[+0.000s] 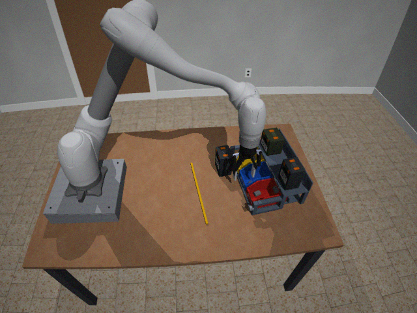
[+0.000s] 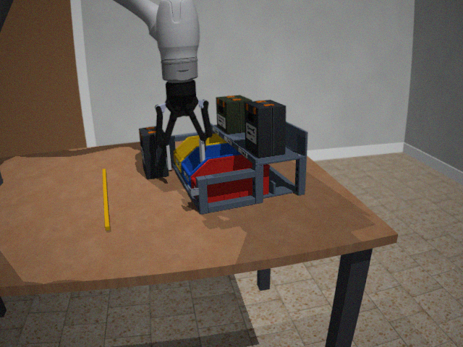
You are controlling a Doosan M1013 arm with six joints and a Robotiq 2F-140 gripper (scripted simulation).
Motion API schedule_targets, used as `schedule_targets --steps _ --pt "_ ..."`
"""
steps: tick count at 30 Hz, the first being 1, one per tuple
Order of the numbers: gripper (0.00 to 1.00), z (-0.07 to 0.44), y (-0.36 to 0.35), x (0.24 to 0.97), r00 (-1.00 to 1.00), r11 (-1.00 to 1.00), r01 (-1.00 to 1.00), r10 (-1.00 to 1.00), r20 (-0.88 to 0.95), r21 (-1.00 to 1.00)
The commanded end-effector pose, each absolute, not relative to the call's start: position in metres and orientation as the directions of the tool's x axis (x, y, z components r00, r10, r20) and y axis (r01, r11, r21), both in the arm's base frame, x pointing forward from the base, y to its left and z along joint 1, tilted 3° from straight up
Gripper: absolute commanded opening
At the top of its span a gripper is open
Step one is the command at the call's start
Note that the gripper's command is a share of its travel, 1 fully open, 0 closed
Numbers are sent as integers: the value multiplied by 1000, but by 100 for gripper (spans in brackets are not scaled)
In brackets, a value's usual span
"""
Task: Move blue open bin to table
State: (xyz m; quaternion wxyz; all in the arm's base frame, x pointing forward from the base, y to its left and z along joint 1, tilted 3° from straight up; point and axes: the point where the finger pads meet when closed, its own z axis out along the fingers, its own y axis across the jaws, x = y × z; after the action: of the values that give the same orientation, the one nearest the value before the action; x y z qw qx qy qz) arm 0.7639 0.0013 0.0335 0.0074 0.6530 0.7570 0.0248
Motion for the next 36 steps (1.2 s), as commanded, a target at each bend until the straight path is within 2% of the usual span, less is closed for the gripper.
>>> schedule_targets --steps 1,36 --pt "57 34 1 764 -147 146 988 989 21 47" --pt "57 38 1 764 -147 146 988 989 21 47"
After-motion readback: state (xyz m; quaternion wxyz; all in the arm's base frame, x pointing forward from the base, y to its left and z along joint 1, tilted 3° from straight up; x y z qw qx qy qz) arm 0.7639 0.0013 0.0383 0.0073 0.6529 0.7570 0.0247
